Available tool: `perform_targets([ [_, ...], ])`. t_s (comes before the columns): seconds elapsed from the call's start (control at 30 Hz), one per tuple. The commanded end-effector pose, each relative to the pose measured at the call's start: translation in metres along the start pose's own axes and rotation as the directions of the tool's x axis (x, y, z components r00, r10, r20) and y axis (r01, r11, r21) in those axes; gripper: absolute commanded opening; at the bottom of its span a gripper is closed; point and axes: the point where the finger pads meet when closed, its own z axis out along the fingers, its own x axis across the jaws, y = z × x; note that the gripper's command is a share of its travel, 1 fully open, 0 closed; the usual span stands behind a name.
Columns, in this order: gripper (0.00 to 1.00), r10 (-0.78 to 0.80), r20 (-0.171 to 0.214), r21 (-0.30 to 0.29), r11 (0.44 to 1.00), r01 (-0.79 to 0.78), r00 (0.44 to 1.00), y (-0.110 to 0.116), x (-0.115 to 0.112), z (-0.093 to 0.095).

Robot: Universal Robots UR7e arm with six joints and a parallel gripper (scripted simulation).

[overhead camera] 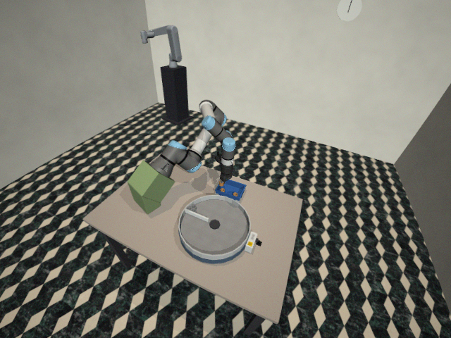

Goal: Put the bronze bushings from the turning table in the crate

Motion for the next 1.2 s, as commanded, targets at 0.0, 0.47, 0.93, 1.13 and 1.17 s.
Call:
perform_targets([
  [0.0, 0.00, -0.001, 0.000, -0.001, 1.000, 0.001, 1.000, 0.004, 0.032, 0.000],
  [0.47, 0.00, -0.001, 0.000, -0.001, 1.000, 0.001, 1.000, 0.006, 0.054, -0.001],
  [0.93, 0.00, -0.001, -0.001, -0.001, 1.000, 0.001, 1.000, 0.006, 0.056, 0.025],
  [1.13, 0.00, 0.000, -0.001, 0.000, 1.000, 0.000, 1.000, 0.006, 0.057, 0.041],
  [1.17, 0.00, 0.001, -0.001, 0.000, 1.000, -0.001, 1.000, 0.006, 0.057, 0.046],
])
